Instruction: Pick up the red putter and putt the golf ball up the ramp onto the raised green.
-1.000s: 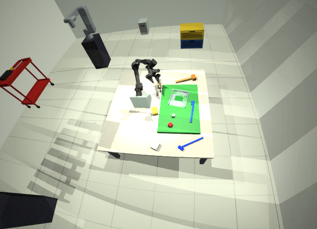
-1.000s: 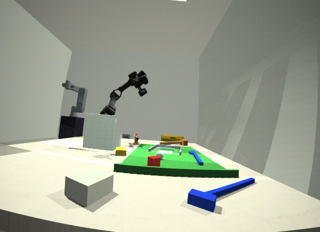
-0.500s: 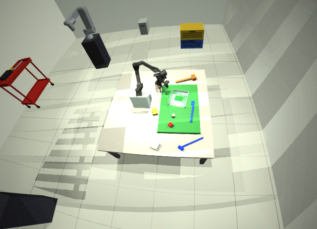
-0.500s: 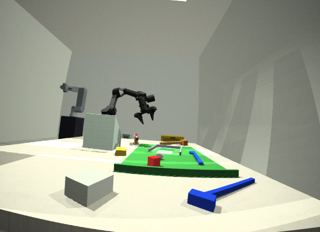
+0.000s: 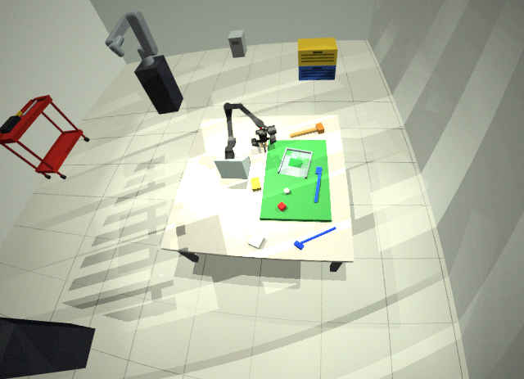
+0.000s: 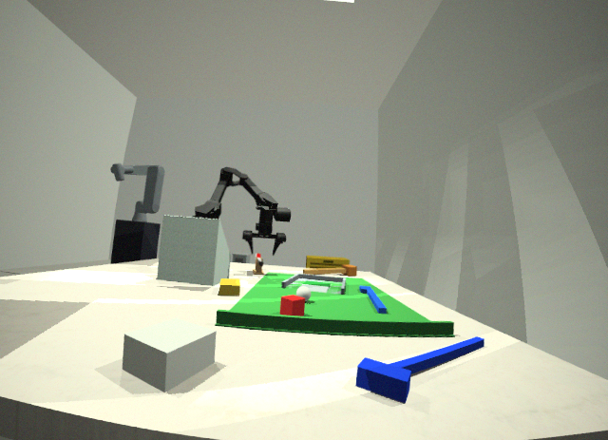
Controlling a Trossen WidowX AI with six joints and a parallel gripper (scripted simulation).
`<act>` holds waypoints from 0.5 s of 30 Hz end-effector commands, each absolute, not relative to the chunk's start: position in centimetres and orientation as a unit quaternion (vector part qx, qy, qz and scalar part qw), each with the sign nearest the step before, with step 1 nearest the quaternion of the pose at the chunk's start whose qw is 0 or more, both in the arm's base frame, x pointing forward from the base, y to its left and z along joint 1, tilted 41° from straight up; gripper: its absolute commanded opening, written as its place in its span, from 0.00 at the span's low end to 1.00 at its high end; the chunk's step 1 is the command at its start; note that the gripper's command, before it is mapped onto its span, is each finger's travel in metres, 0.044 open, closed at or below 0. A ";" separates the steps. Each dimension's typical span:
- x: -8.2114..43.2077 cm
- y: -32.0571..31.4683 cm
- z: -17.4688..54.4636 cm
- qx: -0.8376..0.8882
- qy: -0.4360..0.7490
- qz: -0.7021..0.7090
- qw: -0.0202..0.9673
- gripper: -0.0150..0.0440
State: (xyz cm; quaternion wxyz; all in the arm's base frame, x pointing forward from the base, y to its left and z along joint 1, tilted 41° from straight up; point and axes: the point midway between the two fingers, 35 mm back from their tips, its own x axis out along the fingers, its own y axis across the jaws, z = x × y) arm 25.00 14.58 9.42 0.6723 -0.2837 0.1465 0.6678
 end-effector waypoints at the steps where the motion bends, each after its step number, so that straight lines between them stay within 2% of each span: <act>1: 24.6 15.0 9.4 -0.284 0.137 0.676 0.666 1.00; 15: 24.9 17.0 7.2 -0.284 0.137 0.676 0.666 1.00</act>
